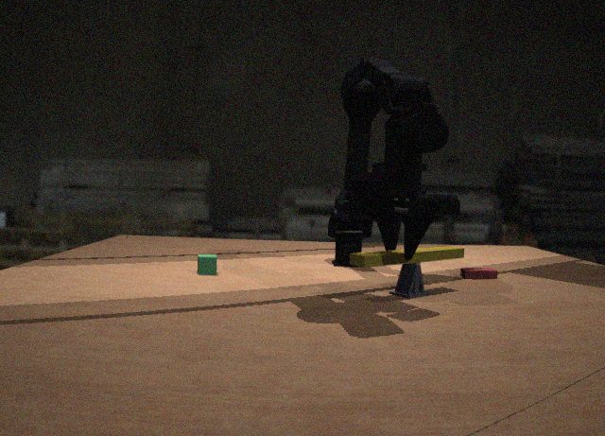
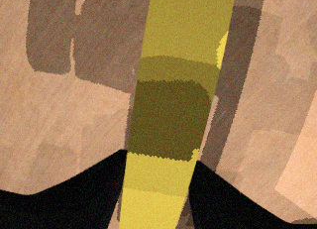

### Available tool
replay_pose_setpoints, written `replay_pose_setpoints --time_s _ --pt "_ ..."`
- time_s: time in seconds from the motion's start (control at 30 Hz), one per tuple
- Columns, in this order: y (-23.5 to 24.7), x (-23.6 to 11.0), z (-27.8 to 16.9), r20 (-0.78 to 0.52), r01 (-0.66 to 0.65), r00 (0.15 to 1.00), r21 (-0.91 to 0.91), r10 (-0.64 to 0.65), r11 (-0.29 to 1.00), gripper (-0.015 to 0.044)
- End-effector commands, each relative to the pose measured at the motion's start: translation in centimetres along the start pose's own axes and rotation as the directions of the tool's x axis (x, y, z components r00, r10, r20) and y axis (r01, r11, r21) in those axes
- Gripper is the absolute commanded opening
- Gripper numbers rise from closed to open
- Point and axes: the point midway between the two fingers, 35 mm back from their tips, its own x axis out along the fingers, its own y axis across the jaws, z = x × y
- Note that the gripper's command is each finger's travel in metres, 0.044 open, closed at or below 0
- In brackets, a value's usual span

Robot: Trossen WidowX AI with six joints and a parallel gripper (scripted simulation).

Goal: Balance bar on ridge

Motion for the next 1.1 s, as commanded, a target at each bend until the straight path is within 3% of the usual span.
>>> replay_pose_setpoints --time_s 0.0,0.97,1.07 --pt "0.0 0.0 -0.01 0.0 0.0 1.0 0.0 0.0 1.0 0.017" --pt "0.0 0.0 -0.01 0.0 0.0 1.0 0.0 0.0 1.0 0.0185" --pt "0.0 0.0 -0.01 0.0 0.0 1.0 0.0 0.0 1.0 0.0264"
